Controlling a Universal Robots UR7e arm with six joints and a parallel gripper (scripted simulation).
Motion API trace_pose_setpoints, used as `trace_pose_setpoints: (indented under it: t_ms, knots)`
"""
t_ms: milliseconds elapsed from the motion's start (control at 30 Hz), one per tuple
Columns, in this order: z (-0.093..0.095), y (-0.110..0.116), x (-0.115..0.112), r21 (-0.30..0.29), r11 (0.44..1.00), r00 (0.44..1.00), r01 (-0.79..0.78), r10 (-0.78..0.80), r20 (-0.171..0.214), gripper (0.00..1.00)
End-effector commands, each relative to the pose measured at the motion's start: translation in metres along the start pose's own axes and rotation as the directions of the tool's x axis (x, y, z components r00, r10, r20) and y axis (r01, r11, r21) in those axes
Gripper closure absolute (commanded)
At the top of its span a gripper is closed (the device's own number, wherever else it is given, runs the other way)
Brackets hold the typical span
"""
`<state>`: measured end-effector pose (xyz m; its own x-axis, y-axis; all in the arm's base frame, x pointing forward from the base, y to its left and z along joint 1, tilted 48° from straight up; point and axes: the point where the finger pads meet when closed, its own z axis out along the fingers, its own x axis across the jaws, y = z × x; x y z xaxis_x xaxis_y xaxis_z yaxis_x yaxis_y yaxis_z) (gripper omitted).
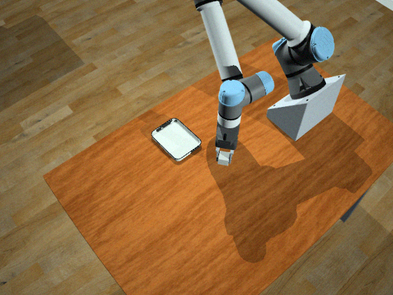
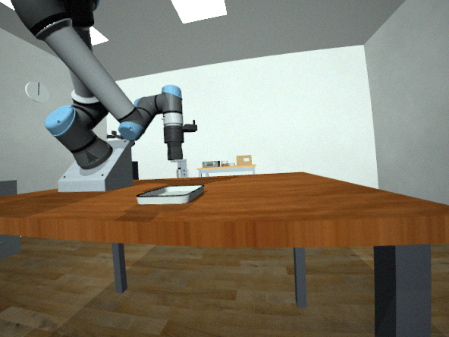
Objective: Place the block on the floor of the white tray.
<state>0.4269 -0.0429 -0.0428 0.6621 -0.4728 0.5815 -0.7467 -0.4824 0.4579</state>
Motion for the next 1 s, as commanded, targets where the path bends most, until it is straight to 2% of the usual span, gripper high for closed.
trace_pose_setpoints:
  t_ms: [0, 333, 967]
  knots:
    - [-0.0129, -0.0001, 0.0001, -0.002, 1.0, 1.0, 0.0, 0.0, 0.002, 1.0]
    - [-0.0223, -0.0002, 0.0001, -0.002, 1.0, 1.0, 0.0, 0.0, 0.002, 1.0]
    - [-0.0226, 0.0005, 0.0018, -0.002, 1.0, 1.0, 0.0, 0.0, 0.002, 1.0]
